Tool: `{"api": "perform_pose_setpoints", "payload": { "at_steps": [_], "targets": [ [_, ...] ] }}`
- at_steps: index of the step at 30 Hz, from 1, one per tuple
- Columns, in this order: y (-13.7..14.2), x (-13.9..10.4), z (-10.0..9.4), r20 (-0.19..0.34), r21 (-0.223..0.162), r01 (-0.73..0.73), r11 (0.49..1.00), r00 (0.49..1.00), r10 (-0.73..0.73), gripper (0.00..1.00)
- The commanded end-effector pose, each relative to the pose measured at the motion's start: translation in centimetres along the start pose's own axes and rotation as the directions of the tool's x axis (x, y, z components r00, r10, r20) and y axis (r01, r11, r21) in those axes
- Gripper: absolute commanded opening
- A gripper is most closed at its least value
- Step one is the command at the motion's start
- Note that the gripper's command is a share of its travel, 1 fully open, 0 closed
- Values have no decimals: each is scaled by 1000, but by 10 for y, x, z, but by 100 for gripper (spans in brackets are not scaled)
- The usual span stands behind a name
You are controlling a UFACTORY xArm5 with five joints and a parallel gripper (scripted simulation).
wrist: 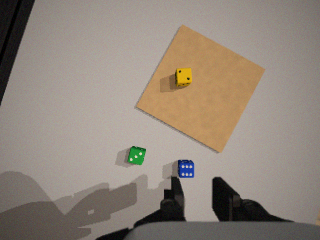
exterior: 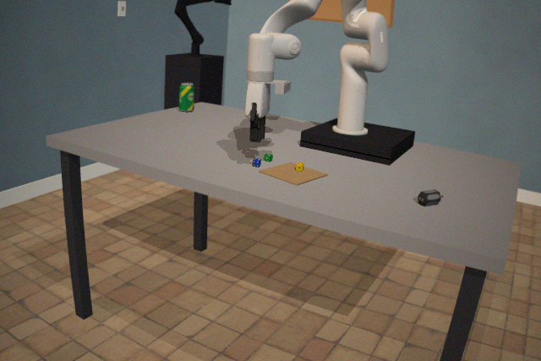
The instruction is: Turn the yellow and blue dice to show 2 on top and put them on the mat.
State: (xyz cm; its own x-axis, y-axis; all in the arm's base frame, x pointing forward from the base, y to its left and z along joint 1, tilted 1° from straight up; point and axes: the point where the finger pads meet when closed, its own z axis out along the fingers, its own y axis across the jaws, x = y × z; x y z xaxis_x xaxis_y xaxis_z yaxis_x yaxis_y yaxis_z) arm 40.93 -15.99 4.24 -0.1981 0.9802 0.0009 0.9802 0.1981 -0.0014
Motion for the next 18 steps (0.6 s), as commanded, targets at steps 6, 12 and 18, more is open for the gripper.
{"api": "perform_pose_setpoints", "payload": {
  "at_steps": [6, 12, 18],
  "targets": [
    [1, -1, 1, 2, -3, 0, 1000, 1000, 0, 36],
    [1, -1, 4, 2, -3, 0, 1000, 1000, 0, 36],
    [1, -1, 11, 2, -3, 0, 1000, 1000, 0, 36]
  ]
}}
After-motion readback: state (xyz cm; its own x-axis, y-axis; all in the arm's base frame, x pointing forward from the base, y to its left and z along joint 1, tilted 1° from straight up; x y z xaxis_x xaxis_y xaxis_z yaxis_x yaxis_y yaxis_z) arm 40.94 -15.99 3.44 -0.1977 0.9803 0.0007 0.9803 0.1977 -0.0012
